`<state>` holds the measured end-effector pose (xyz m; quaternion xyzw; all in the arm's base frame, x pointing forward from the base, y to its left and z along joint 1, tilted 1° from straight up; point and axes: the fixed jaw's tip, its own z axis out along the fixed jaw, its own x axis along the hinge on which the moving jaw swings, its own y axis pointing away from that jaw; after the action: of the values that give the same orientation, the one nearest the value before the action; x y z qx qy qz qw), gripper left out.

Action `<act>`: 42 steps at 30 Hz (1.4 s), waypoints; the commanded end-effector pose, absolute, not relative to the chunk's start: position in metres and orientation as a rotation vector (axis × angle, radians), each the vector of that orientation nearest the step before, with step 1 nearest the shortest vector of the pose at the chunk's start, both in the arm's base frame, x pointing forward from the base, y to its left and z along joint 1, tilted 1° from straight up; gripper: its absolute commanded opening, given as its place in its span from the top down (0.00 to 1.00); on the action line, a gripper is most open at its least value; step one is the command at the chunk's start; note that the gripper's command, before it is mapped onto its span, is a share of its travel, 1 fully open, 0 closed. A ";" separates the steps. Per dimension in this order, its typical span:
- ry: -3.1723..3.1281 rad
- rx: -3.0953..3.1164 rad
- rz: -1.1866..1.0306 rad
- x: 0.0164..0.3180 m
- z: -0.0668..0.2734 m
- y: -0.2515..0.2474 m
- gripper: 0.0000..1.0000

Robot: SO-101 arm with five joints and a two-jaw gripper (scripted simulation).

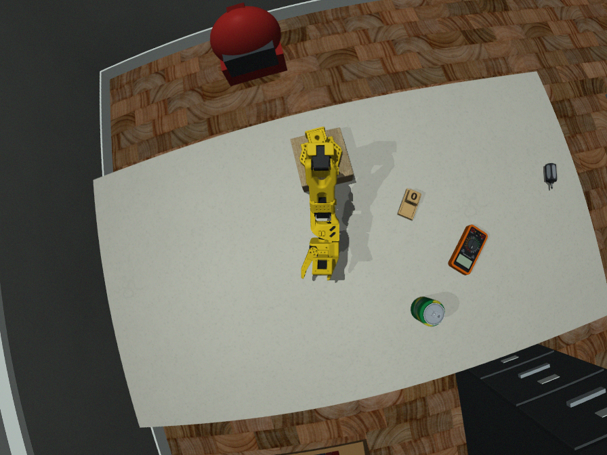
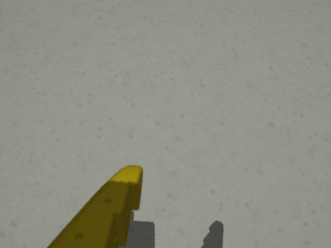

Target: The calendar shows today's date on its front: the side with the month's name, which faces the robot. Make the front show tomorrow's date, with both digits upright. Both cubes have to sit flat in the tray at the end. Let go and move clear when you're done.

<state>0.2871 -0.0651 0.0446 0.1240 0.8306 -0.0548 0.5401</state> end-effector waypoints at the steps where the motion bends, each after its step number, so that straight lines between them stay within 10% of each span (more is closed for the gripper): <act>1: 2.056 0.309 -0.106 0.296 0.047 -0.063 0.65; 42: 2.573 0.429 -0.033 0.276 0.094 -0.051 0.65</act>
<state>0.2773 -0.0553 0.0842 0.1594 0.9507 -0.0158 0.2655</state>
